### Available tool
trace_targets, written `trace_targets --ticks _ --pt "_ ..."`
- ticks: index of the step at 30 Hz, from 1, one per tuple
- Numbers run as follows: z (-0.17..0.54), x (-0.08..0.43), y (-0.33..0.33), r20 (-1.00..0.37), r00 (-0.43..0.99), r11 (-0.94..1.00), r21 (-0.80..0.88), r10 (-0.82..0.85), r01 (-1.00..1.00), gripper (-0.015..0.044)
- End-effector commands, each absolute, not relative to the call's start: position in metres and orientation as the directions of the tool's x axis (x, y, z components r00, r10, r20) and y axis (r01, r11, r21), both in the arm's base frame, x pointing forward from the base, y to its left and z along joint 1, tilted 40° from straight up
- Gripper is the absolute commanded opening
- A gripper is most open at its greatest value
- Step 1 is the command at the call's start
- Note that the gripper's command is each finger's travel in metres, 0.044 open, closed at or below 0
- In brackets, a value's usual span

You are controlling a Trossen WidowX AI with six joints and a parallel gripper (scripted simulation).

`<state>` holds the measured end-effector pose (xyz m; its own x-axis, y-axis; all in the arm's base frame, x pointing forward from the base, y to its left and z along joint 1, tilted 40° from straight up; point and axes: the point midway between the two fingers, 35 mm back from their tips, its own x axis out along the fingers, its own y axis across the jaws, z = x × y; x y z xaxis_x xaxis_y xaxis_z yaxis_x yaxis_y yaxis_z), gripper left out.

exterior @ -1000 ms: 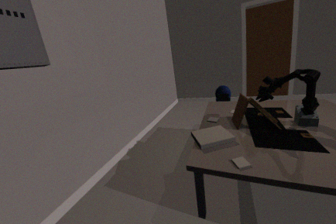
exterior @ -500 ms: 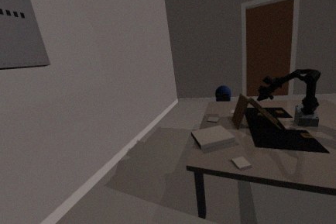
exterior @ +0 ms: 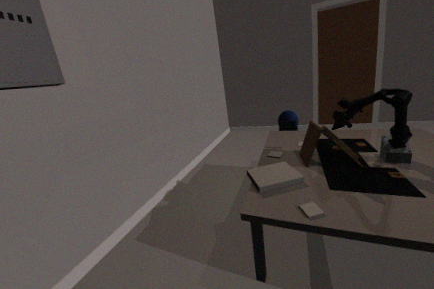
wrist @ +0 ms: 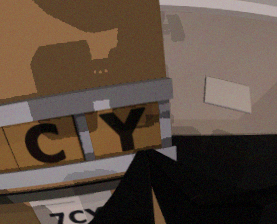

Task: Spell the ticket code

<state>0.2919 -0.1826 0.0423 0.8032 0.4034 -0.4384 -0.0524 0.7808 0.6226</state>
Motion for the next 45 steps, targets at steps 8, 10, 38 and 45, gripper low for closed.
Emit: trace_targets --ticks 8,10,38,45 --pt "0.029 0.320 -0.209 -0.669 0.535 0.802 0.597 0.516 -0.028 0.0000" --pt "0.030 0.321 -0.209 -0.699 0.463 0.801 0.598 0.544 -0.039 0.0000" --pt "0.034 0.326 -0.205 -0.742 0.286 0.787 0.612 0.606 -0.081 0.0000" --pt "0.033 0.329 -0.204 -0.742 0.286 0.787 0.612 0.606 -0.081 0.0000"
